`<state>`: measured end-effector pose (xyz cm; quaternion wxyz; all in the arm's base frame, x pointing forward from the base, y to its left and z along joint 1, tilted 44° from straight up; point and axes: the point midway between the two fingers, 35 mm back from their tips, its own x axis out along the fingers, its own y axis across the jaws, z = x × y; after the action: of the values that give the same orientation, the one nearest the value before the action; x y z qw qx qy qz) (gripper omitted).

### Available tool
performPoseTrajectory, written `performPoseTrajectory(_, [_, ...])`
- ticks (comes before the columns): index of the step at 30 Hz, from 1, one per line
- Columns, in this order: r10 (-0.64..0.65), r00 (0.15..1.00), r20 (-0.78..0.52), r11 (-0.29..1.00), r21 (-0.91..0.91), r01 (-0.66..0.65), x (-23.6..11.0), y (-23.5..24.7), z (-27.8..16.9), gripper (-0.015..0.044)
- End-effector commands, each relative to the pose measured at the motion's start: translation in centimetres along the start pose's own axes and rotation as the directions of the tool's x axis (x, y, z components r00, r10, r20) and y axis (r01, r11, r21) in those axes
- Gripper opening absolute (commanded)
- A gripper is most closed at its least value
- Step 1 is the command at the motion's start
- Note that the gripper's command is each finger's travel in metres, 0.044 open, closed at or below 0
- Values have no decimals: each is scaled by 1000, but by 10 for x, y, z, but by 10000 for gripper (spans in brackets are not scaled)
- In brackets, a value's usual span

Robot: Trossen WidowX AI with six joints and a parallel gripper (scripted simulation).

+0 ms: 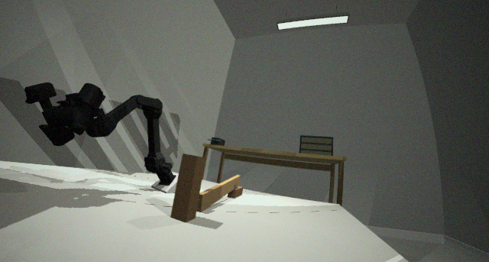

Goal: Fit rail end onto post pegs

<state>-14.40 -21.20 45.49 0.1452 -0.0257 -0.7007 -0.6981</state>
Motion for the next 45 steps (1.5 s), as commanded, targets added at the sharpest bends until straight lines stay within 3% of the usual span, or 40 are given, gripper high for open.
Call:
performPoseTrajectory(1, [0, 1000, -3, 1000, -4, 0, 0, 0, -1, 426])
performPoseTrajectory(5, [6, 997, -79, 996, -88, -13, -10, 1, -21, 440])
performPoseTrajectory(12, [20, 939, -345, 926, -347, -147, -58, 3, -86, 440])
performPoseTrajectory(23, [17, 689, -725, 638, -522, -566, -176, 1, -162, 440])
performPoseTrajectory(35, [-41, 259, -965, 141, -262, -955, -339, -14, -179, 440])
performPoseTrajectory(40, [-86, 64, -994, -90, -56, -994, -407, -26, -163, 440])
performPoseTrajectory(45, [-144, -122, -982, -314, 163, -935, -471, -41, -133, 440])
